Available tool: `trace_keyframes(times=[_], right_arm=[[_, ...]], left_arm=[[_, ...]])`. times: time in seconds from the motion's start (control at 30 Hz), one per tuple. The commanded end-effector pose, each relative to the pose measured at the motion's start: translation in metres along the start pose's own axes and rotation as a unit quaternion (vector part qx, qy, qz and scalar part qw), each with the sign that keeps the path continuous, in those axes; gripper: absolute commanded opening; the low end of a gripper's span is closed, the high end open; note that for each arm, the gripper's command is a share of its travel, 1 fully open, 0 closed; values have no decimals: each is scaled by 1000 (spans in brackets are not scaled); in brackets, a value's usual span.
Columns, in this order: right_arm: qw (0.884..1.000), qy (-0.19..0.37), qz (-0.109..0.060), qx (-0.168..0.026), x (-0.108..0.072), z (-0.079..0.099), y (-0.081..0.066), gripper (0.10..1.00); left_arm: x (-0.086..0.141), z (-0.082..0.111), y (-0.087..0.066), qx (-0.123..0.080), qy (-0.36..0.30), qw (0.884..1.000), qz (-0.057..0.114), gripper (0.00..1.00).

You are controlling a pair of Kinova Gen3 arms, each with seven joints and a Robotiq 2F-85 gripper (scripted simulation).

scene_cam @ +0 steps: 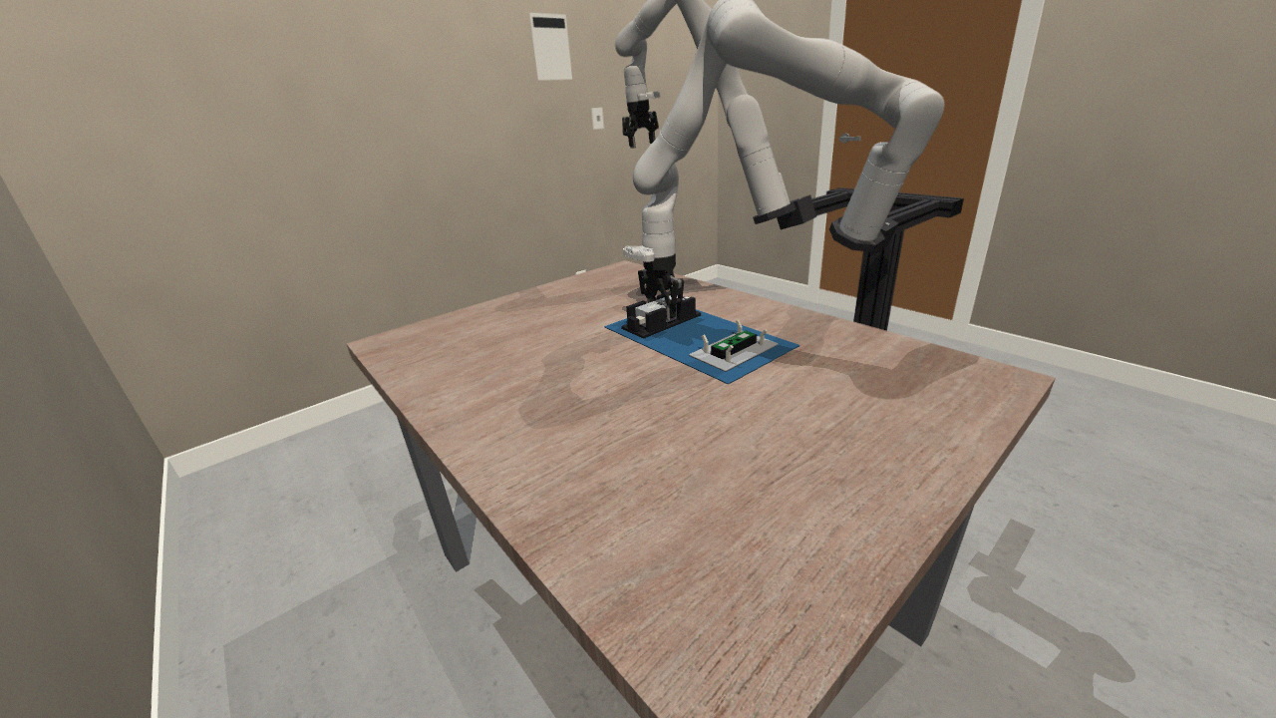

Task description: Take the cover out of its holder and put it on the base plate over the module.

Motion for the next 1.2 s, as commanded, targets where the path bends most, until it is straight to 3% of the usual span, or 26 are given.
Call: trace_keyframes(times=[0.0,0.43,0.47,1.17], right_arm=[[1000,0,0,-1,0,0,-1,999],[1000,0,0,-1,0,0,-1,999],[1000,0,0,-1,0,0,-1,999],[1000,0,0,-1,0,0,-1,999]], left_arm=[[1,1,-1,1,0,1000,-1,696],[1,1,-1,1,0,1000,-1,696],[1,1,-1,1,0,1000,-1,1],[1,1,-1,1,0,1000,-1,1]])
Point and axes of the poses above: on each arm, the point where the finger pads meet when closed, its own y axis out along the fingers, its own x axis across the jaws, z = x × y, the point moved 10 cm from there along -y, back along the fingers, and after that the axes turned 4 degrees about -y, right-handed, at the moved point
